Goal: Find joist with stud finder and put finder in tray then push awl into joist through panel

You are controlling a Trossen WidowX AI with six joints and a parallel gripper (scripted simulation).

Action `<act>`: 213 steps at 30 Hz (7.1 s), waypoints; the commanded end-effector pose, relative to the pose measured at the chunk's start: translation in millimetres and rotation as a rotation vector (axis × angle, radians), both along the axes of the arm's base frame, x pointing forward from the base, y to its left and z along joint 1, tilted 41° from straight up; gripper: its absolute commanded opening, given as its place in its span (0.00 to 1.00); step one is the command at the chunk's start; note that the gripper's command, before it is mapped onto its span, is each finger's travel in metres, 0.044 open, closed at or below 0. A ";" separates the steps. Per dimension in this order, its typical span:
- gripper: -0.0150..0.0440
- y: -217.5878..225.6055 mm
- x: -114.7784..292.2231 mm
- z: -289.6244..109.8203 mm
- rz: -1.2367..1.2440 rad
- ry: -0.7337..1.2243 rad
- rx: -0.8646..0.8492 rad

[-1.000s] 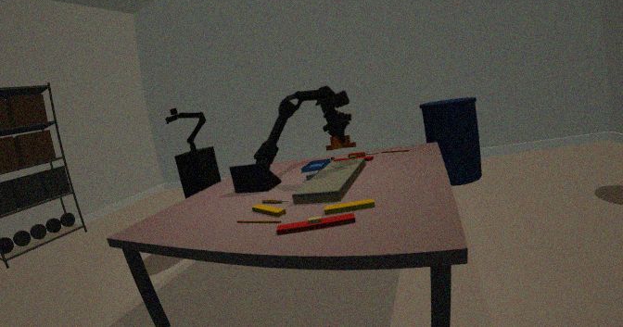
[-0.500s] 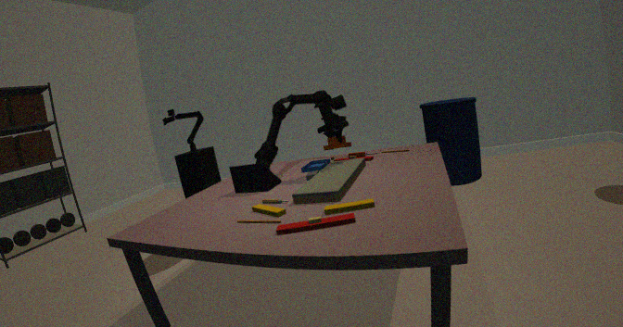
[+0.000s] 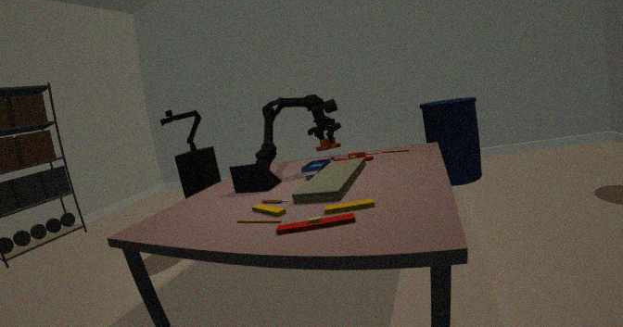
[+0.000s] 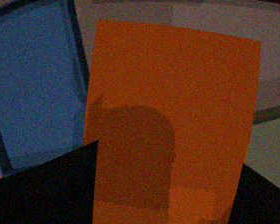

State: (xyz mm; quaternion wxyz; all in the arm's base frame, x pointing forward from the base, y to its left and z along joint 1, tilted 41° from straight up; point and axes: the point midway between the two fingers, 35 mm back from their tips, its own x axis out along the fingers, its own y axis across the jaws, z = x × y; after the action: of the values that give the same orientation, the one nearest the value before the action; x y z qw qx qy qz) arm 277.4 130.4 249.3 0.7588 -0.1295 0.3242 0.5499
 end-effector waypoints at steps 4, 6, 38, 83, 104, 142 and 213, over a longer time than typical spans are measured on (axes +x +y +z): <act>0.25 23.1 -38.9 17.3 0.107 -0.090 0.025; 0.25 28.8 -50.2 20.7 0.138 -0.111 0.033; 0.25 65.0 -100.1 13.1 0.289 -0.207 0.069; 0.25 107.1 -98.7 -33.7 0.285 -0.208 0.079; 0.70 113.0 -99.9 -40.3 0.289 -0.209 0.081; 1.00 -190.8 34.0 -193.7 -0.501 0.422 -0.238; 1.00 -296.3 -148.2 -426.8 -0.885 1.102 -0.013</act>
State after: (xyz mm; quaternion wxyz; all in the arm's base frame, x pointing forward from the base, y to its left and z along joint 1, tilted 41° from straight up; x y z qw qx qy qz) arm 130.0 -170.7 -174.1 0.6380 0.3017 0.6873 0.1721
